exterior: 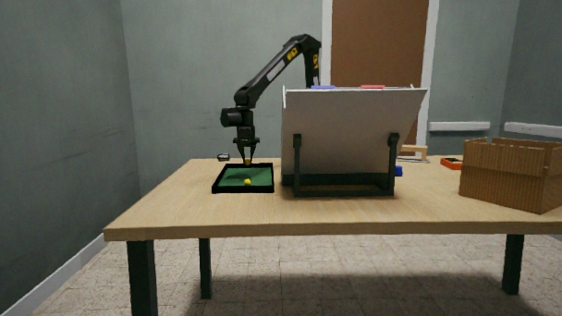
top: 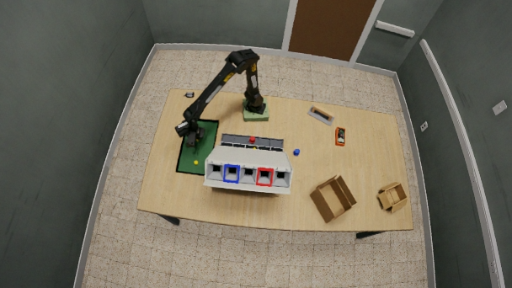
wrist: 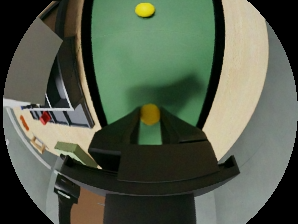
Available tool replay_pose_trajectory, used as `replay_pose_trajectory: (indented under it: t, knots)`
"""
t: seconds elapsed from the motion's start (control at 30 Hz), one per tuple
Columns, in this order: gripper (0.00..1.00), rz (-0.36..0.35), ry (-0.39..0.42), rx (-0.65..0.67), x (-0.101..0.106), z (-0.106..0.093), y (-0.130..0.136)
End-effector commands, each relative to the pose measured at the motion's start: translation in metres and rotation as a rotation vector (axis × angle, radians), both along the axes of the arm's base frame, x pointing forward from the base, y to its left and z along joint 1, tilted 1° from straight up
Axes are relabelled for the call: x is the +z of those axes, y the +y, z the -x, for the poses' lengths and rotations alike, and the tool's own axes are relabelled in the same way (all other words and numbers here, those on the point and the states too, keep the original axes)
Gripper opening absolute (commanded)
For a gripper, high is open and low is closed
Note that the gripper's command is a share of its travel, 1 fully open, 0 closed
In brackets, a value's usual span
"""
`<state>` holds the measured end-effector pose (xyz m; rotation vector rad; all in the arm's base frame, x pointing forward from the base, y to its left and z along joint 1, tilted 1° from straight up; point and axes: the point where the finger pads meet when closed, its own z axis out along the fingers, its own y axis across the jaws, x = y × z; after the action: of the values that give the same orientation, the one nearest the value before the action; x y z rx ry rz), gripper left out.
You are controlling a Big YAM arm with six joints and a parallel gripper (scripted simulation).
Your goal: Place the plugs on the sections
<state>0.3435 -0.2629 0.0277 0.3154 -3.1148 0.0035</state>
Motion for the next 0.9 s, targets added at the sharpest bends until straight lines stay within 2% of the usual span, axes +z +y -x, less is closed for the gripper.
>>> replay_pose_trajectory:
  t: [0.0,0.03,0.1,0.37,0.47,0.6,0.87]
  knots:
    - [0.00,0.042,-0.060,-0.011,0.049,-0.018,-0.022]
    - [0.00,0.043,-0.060,-0.011,0.055,-0.018,-0.021]
    - [0.00,0.043,-0.060,-0.011,0.055,-0.018,-0.021]
    - [0.00,0.044,-0.062,-0.011,0.099,-0.017,-0.019]
    - [0.00,0.028,-0.041,-0.011,0.096,-0.017,-0.019]
    - [0.00,0.034,-0.050,-0.011,0.104,-0.017,-0.018]
    - [0.00,0.034,-0.050,-0.011,0.104,-0.017,-0.018]
